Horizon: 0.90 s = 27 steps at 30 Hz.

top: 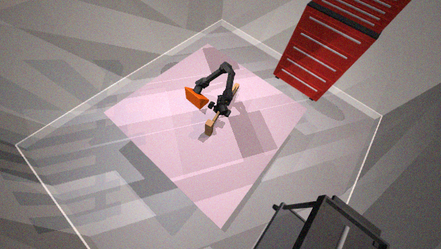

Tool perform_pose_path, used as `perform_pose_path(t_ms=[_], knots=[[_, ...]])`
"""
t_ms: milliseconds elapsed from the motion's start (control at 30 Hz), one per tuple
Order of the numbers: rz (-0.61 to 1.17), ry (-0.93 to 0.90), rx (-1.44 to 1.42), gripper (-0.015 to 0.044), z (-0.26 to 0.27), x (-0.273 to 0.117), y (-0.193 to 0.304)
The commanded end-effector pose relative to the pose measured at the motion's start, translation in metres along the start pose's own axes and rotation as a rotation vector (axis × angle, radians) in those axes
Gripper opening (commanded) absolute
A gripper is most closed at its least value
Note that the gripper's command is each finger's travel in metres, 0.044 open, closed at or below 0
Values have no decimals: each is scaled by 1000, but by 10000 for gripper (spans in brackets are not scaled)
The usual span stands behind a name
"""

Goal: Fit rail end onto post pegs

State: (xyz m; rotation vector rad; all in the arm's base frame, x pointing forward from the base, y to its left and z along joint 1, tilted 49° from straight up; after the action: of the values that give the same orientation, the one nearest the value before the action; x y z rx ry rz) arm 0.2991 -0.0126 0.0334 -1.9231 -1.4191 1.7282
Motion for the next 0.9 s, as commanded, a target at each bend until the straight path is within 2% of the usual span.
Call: perform_pose_path(t_ms=[0, 867], knots=[[8, 7, -2, 0, 0, -3, 3], [9, 7, -2, 0, 1, -3, 10]])
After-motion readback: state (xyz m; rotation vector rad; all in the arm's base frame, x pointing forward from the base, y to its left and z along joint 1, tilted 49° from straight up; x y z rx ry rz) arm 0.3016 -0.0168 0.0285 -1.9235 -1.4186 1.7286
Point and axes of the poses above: the point midway between the two fingers, 35 mm back from their tips, its own x axis out along the fingers, its own z axis across the jaws, y = z × x, the point moved 6 cm from there along -x, back along the fingers, and after that the axes turned 9 degrees about -x, right-handed, at the moved point
